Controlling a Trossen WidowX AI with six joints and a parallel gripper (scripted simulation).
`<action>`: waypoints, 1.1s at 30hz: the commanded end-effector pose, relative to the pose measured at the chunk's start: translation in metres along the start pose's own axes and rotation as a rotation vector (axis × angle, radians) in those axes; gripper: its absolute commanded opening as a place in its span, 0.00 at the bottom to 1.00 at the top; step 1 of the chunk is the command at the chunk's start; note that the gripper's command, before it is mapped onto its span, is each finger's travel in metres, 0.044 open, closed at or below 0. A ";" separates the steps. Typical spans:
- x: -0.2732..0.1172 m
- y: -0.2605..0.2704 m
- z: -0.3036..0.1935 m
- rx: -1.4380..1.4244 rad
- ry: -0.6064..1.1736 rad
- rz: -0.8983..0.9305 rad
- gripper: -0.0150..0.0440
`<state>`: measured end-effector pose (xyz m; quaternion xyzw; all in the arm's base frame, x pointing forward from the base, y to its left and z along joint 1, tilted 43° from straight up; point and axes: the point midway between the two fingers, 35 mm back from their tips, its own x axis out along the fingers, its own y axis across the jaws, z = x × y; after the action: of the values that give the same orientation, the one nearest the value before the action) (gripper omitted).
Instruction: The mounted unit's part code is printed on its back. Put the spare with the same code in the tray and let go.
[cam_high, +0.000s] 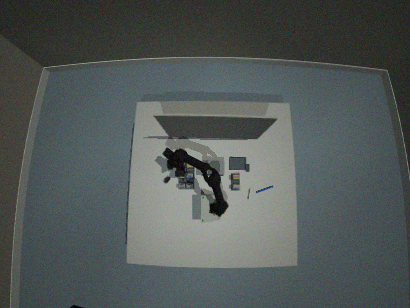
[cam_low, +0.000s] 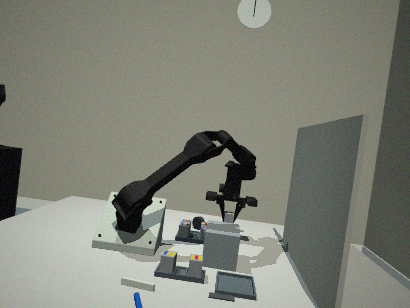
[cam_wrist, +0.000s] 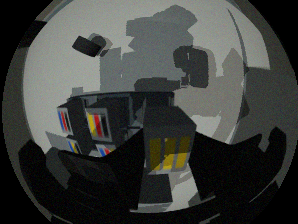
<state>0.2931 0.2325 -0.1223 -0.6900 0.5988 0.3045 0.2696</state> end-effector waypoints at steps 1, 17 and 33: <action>-0.026 0.000 -0.001 0.007 -0.011 -0.004 0.25; -0.058 -0.001 0.000 0.004 -0.011 -0.006 0.25; -0.086 -0.019 -0.037 -0.016 -0.035 -0.002 0.25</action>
<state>0.2935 0.2744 -0.0525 -0.6891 0.5941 0.3158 0.2693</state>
